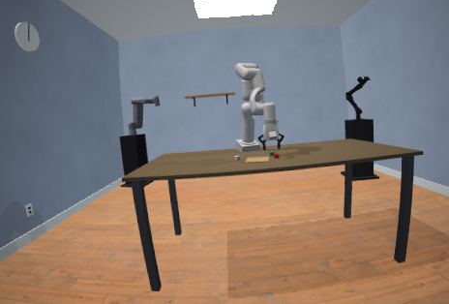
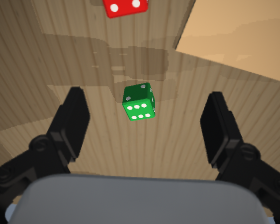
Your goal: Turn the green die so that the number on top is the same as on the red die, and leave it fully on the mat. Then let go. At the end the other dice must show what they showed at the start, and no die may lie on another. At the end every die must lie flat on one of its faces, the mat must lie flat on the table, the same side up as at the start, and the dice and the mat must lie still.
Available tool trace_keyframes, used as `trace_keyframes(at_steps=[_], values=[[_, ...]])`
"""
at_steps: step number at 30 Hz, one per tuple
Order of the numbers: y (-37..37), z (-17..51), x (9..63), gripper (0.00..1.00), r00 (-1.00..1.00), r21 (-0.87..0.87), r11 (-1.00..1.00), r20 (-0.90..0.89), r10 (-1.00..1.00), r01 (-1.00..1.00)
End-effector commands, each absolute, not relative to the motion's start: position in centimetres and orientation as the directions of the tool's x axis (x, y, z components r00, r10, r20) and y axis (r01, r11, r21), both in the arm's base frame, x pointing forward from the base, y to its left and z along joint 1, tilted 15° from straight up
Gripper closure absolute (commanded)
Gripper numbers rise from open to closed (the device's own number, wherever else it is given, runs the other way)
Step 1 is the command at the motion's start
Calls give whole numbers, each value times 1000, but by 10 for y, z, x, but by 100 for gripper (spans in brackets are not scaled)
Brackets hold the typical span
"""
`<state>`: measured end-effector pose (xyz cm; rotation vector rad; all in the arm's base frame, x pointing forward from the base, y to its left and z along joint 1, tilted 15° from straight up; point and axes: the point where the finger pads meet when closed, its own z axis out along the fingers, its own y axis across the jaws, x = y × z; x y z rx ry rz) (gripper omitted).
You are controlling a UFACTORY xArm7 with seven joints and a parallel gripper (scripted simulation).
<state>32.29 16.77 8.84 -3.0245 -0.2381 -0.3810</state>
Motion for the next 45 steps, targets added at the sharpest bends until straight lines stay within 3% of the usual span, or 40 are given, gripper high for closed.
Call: trace_keyframes(at_steps=[1,20,45], values=[[169,90,325,0,956,-64,-984,256,143,164],[190,114,410,0,956,-64,-984,256,143,164],[191,114,413,0,956,-64,-984,256,143,164]])
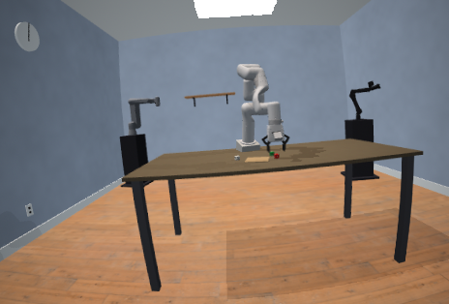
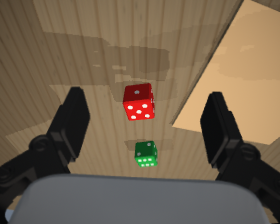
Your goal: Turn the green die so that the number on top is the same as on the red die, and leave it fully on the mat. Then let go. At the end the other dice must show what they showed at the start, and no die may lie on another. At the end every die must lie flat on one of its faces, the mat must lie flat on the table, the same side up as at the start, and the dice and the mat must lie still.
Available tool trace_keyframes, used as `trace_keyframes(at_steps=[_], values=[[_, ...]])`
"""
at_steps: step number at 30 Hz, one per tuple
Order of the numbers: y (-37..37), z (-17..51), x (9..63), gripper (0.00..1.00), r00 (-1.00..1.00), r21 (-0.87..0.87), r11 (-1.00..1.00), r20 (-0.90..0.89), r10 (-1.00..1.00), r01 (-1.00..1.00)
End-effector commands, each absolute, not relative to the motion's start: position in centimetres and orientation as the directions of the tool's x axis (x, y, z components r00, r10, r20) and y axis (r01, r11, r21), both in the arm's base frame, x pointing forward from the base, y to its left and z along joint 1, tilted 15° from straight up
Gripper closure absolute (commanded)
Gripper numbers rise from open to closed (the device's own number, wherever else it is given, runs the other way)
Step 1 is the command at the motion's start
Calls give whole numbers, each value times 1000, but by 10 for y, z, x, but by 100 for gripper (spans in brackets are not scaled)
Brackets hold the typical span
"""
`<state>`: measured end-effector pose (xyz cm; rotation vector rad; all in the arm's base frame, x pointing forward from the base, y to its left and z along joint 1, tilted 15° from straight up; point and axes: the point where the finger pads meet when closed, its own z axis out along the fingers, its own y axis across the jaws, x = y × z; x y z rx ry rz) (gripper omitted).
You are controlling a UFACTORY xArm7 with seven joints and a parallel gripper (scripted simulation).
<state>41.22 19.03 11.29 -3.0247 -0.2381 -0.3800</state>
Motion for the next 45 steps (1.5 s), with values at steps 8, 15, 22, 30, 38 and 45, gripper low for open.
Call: trace_keyframes(at_steps=[8,15,22,30,38,45], values=[[191,114,413,0,956,-64,-984,256,143,164],[191,114,413,0,956,-64,-984,256,143,164],[190,118,412,0,956,-64,-984,256,143,164],[187,150,404,0,956,-64,-984,256,143,164],[181,206,390,0,956,-64,-984,256,143,164],[180,216,388,0,956,-64,-984,256,143,164]])
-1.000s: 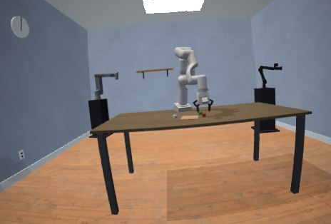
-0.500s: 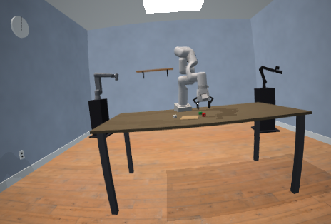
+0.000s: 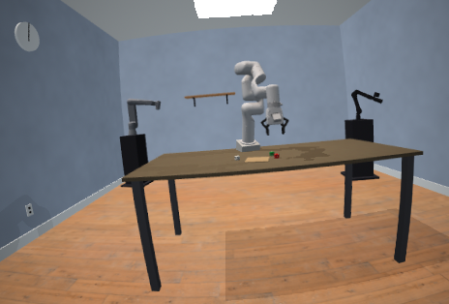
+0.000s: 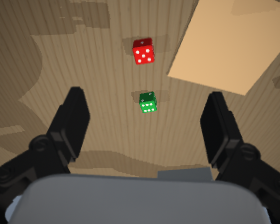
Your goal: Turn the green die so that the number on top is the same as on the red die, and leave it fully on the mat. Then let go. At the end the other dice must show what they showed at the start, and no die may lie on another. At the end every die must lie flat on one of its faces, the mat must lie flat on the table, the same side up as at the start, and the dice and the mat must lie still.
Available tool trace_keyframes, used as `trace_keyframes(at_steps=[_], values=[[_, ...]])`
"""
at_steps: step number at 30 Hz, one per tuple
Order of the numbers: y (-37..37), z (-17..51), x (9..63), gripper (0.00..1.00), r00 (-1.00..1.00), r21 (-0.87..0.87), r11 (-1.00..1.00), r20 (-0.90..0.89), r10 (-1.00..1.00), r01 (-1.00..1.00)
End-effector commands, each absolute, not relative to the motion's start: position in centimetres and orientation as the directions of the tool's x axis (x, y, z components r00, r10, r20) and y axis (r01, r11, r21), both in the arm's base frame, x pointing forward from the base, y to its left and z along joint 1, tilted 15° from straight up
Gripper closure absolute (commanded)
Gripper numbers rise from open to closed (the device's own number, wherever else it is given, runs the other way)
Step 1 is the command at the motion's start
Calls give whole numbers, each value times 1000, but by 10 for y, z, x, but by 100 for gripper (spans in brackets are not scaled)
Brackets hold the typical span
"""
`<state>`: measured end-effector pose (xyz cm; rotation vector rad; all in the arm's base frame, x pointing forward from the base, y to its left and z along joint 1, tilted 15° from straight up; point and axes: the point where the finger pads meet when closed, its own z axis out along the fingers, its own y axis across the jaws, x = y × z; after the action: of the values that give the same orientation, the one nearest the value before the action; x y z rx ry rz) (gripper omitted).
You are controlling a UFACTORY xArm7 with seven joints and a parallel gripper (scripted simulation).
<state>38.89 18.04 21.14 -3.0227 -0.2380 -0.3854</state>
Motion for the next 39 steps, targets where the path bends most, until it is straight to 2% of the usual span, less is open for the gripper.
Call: trace_keyframes(at_steps=[1,8,13,21,39], values=[[180,216,388,0,956,-64,-984,256,143,164],[180,216,386,0,956,-64,-984,256,146,168],[170,197,314,0,914,-18,-945,262,310,325],[159,176,272,0,874,9,-907,263,408,421],[159,175,271,0,873,9,-906,263,411,423]])
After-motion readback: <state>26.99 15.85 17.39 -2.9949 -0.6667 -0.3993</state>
